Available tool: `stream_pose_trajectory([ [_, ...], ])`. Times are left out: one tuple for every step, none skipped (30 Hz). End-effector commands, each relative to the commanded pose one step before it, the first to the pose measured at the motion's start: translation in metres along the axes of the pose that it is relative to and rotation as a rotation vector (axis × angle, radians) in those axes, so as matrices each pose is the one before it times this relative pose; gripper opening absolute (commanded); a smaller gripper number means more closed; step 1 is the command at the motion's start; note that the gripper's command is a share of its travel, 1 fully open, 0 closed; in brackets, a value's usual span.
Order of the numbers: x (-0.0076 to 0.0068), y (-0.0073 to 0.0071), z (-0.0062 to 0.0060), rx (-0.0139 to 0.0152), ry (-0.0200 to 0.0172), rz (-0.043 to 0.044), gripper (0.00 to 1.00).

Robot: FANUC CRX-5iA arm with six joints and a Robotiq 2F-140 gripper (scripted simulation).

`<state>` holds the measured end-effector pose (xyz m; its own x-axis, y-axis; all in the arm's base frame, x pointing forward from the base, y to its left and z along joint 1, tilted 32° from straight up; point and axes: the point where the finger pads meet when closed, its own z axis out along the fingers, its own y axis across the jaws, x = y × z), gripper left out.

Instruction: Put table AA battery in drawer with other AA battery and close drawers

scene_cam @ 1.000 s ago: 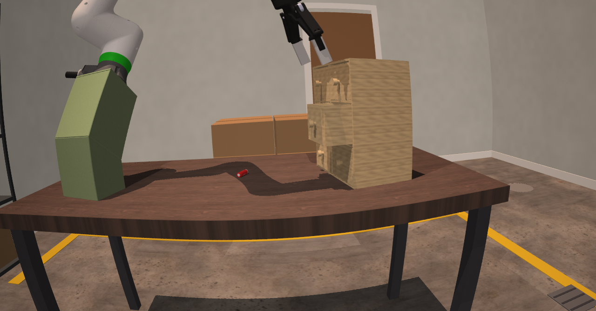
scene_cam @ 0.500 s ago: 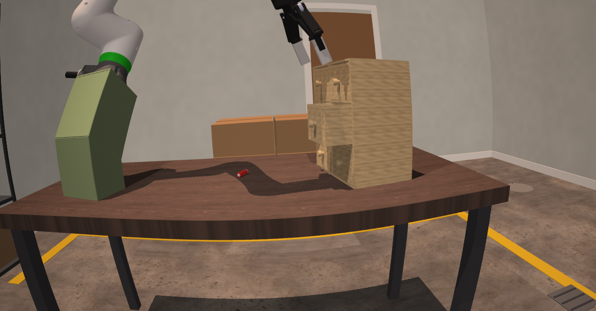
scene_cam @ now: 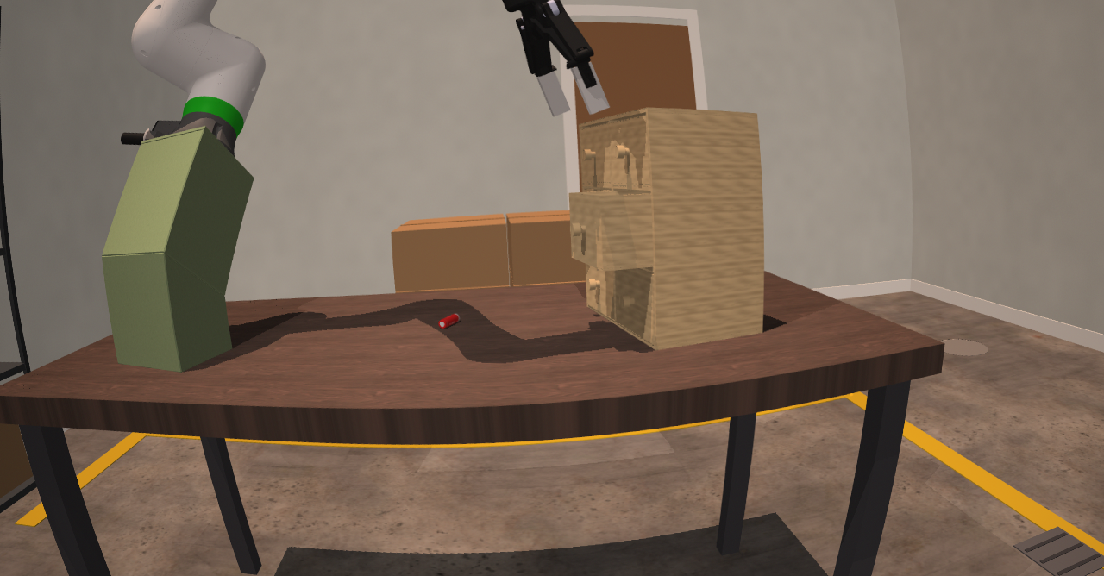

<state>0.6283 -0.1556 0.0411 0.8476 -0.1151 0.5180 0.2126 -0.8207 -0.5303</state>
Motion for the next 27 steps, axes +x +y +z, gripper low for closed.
stream_pose_trajectory([
  [-0.00471, -0.00118, -0.01165, -0.00801, -0.03442, 0.00547, 1.00],
  [-0.00271, -0.00047, -0.00541, -0.00393, -0.01683, 0.00265, 1.00],
  [-0.00304, -0.00059, -0.00598, -0.00411, -0.01872, 0.00276, 1.00],
  [-0.00345, -0.00061, -0.00647, -0.00451, -0.02047, 0.00302, 1.00],
  [-0.00388, -0.00058, -0.00688, -0.00493, -0.02202, 0.00332, 1.00],
  [-0.00428, -0.00055, -0.00720, -0.00524, -0.02331, 0.00353, 1.00],
  [-0.00463, -0.00052, -0.00740, -0.00546, -0.02429, 0.00368, 1.00],
  [-0.00493, -0.00048, -0.00747, -0.00559, -0.02488, 0.00377, 1.00],
  [-0.00514, -0.00042, -0.00738, -0.00562, -0.02502, 0.00379, 1.00],
  [-0.00524, -0.00035, -0.00714, -0.00554, -0.02463, 0.00374, 1.00],
  [-0.00521, -0.00028, -0.00675, -0.00534, -0.02367, 0.00361, 1.00],
  [-0.00501, -0.00025, -0.00620, -0.00489, -0.02220, 0.00325, 1.00],
  [-0.00467, -0.00018, -0.00552, -0.00445, -0.02014, 0.00296, 1.00],
  [0.00000, 0.00000, 0.00000, 0.00000, 0.00000, 0.00000, 1.00],
  [0.00000, 0.00000, 0.00000, 0.00000, 0.00000, 0.00000, 1.00],
  [-0.00419, -0.00010, -0.00475, -0.00396, -0.01759, 0.00268, 1.00],
  [-0.00358, -0.00005, -0.00391, -0.00332, -0.01471, 0.00226, 1.00],
  [-0.00287, -0.00004, -0.00305, -0.00258, -0.01167, 0.00171, 1.00],
  [-0.00214, -0.00002, -0.00222, -0.00190, -0.00857, 0.00127, 1.00],
  [-0.00143, 0.00001, -0.00145, -0.00130, -0.00563, 0.00091, 1.00],
  [-0.00080, 0.00001, -0.00080, -0.00074, -0.00311, 0.00053, 1.00],
  [-0.00032, 0.00001, -0.00032, -0.00029, -0.00123, 0.00022, 1.00],
  [-0.00005, 0.00000, -0.00005, -0.00004, -0.00019, 0.00003, 1.00],
  [0.00000, 0.00000, 0.00000, 0.00000, 0.00000, 0.00000, 1.00],
  [0.00000, 0.00000, 0.00000, 0.00000, 0.00000, 0.00000, 1.00],
  [0.00000, 0.00000, 0.00000, 0.00000, 0.00000, 0.00000, 1.00],
  [0.00000, 0.00000, 0.00000, 0.00000, 0.00000, 0.00000, 1.00],
])
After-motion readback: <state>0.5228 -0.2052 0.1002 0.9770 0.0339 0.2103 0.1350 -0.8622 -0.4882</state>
